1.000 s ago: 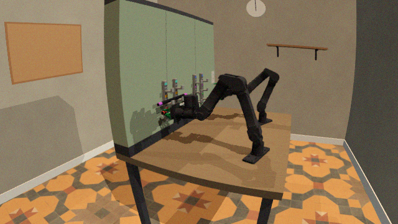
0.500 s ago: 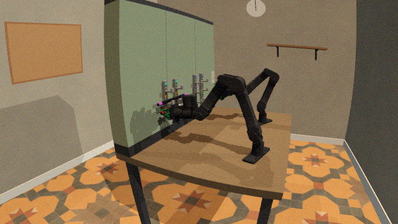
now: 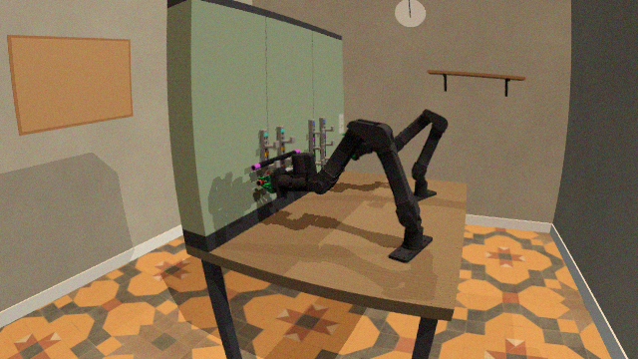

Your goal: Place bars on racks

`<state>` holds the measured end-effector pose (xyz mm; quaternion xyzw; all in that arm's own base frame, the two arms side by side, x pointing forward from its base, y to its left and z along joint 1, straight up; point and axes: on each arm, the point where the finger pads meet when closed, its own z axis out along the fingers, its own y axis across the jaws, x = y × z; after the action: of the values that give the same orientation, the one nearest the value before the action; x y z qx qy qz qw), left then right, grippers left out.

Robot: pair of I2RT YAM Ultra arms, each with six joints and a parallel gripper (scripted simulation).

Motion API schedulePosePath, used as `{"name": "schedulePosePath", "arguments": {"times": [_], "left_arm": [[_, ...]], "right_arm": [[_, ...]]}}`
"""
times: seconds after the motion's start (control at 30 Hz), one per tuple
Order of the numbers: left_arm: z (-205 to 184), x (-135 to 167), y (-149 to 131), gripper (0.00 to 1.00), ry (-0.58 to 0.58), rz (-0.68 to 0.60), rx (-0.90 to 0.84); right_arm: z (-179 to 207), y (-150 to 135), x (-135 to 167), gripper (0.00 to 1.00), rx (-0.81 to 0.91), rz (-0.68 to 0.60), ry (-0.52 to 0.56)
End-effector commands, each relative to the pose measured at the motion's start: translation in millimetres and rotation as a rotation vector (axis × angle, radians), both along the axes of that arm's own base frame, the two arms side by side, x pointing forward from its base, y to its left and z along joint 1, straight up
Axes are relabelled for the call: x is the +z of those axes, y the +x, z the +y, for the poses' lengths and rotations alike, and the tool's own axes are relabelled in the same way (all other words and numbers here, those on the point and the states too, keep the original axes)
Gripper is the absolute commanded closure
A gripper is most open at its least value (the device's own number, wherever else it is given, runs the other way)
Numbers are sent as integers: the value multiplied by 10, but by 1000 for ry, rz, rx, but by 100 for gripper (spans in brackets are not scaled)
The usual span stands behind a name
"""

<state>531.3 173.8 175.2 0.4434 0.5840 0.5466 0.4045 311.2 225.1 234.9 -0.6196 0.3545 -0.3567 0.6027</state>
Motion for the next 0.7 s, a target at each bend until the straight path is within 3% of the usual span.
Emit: {"name": "schedulePosePath", "arguments": {"times": [0.0, 0.67], "left_arm": [[-6, 266, 67, 100, 10, -75, 1], [-7, 190, 67, 100, 10, -75, 1]], "right_arm": [[-46, -17, 73, 0, -2, -9, 22], [-46, -17, 73, 0, -2, -9, 22]]}}
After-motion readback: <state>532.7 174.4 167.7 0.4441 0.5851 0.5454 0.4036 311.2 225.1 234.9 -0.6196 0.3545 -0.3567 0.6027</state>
